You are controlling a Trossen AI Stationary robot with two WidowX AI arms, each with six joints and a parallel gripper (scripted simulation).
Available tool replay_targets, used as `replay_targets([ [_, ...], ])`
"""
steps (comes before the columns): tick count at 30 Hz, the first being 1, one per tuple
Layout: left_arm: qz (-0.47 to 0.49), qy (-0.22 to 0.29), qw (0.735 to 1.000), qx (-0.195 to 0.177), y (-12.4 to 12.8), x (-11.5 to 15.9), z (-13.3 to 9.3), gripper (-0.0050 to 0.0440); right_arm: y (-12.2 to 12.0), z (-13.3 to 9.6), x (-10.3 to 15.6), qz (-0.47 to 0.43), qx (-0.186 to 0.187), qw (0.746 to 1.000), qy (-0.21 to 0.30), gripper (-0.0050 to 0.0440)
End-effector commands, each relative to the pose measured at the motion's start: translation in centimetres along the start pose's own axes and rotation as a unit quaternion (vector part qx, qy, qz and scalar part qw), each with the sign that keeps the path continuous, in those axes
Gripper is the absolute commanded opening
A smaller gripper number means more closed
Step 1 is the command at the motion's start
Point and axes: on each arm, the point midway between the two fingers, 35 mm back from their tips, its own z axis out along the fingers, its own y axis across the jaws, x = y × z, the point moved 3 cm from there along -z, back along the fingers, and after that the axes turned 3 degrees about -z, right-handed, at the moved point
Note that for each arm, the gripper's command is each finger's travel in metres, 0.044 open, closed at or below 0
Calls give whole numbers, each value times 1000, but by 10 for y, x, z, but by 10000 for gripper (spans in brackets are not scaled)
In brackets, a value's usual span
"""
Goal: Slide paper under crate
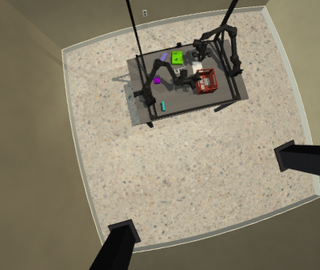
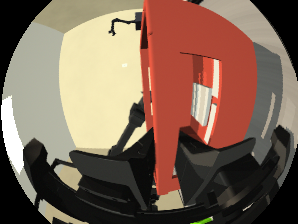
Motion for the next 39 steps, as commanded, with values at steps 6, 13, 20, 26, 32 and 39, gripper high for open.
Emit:
replay_targets([
  [6, 2, 3, 1000, 0, 0, 1, 0, 60, 18, 6, -2, 2, 18, 1000, 1, 0],
  [13, 2, 3, 1000, 0, 0, 1, 0, 60, 24, 5, -2, 2, 18, 1000, 1, 0],
  [20, 2, 3, 1000, 0, 0, 1, 0, 60, 30, 4, -3, 2, 18, 1000, 1, 0],
  [26, 2, 3, 1000, 0, 0, 1, 0, 60, 30, 4, -3, 2, 18, 1000, 1, 0],
  [32, 2, 3, 1000, 0, 0, 1, 0, 60, 32, 4, -3, 2, 18, 1000, 1, 0],
  [39, 2, 3, 1000, 0, 0, 1, 0, 60, 33, 4, -3, 2, 18, 1000, 1, 0],
])
